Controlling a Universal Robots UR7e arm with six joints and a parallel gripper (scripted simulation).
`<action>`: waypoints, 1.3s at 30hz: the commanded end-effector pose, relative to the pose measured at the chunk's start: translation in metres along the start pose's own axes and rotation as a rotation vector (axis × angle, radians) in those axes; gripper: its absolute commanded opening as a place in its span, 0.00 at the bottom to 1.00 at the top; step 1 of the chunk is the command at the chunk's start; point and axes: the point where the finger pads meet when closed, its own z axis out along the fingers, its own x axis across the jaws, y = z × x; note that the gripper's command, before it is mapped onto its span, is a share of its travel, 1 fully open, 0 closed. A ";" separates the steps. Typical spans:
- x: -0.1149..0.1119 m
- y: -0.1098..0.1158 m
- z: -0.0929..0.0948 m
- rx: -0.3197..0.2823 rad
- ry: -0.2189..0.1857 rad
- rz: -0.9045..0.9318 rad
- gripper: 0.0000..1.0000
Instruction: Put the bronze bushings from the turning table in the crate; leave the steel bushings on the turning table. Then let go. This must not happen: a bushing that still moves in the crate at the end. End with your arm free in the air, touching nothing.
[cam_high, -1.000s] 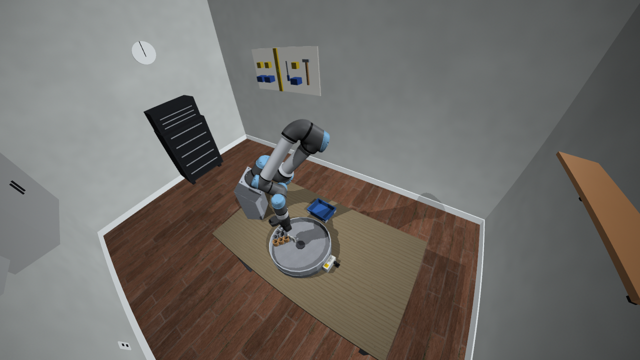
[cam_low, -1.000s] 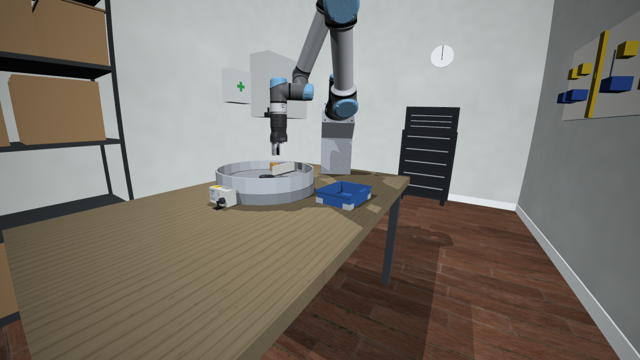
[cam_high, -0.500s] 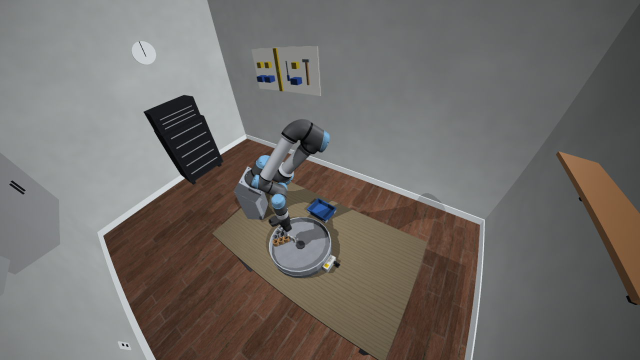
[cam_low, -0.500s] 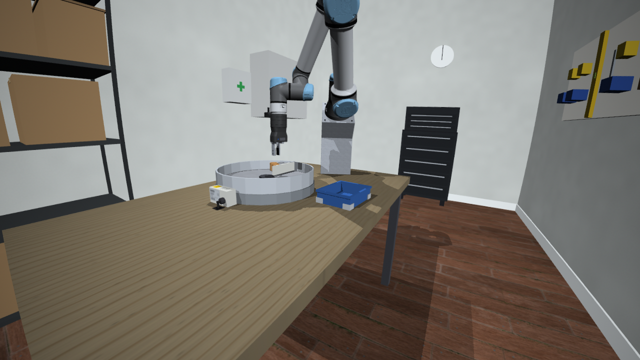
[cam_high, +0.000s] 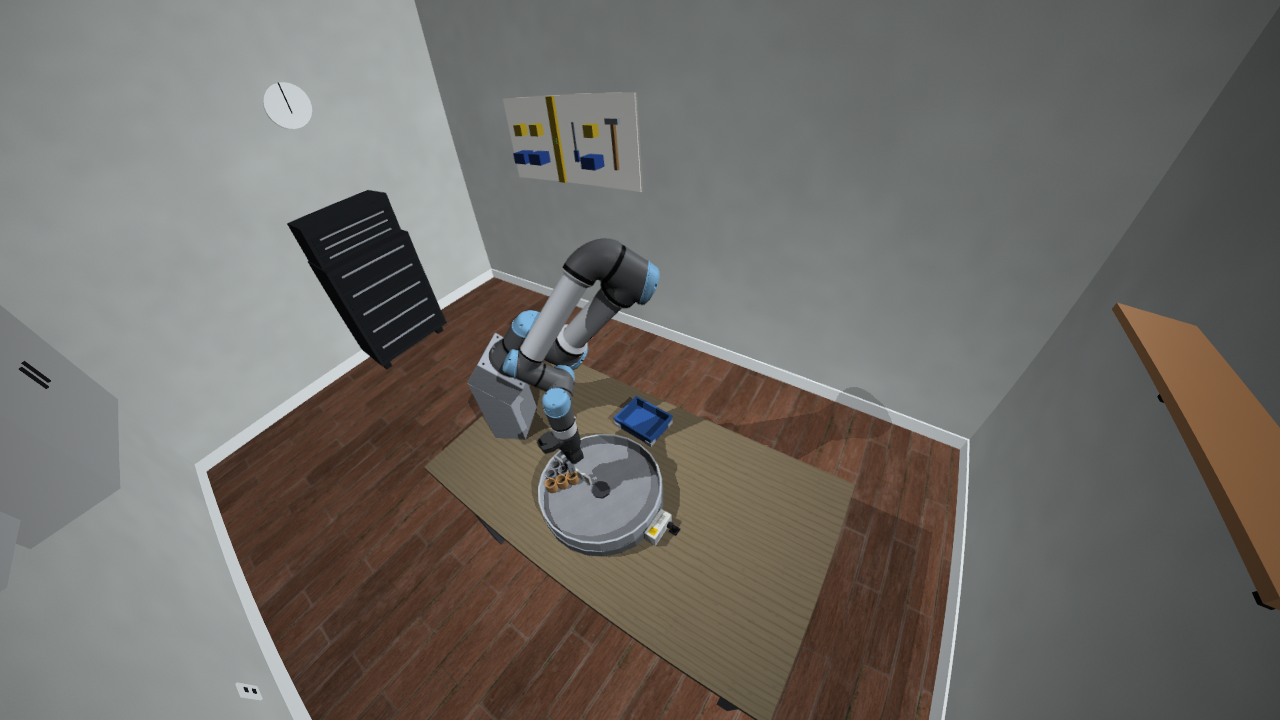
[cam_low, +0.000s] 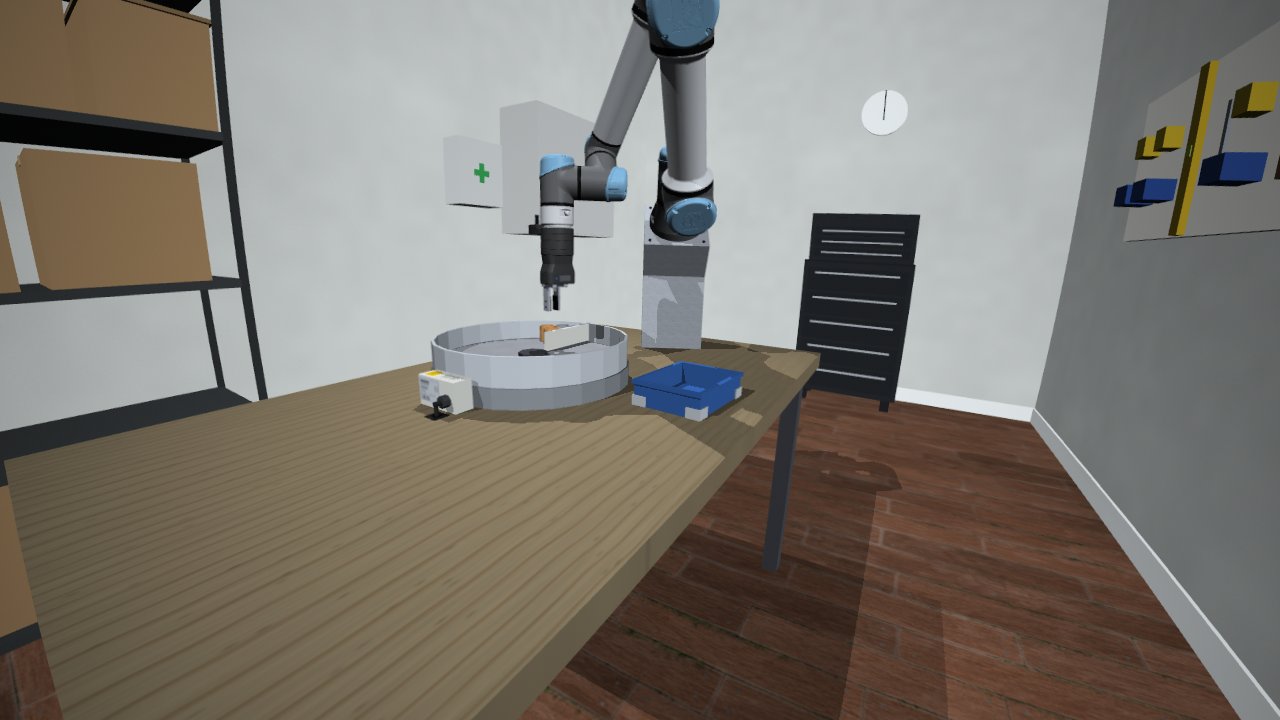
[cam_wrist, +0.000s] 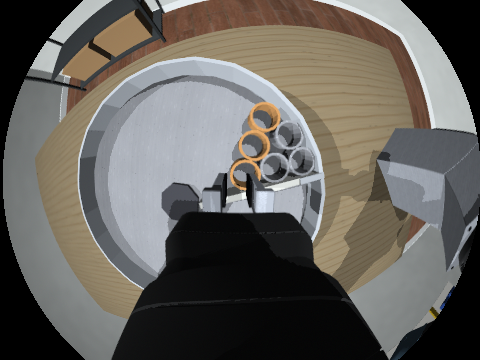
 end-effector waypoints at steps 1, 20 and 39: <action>0.000 0.000 0.000 0.000 -0.001 0.000 0.48; 0.000 0.000 0.000 0.000 -0.001 0.000 0.45; 0.000 0.000 0.000 0.000 -0.001 0.000 0.45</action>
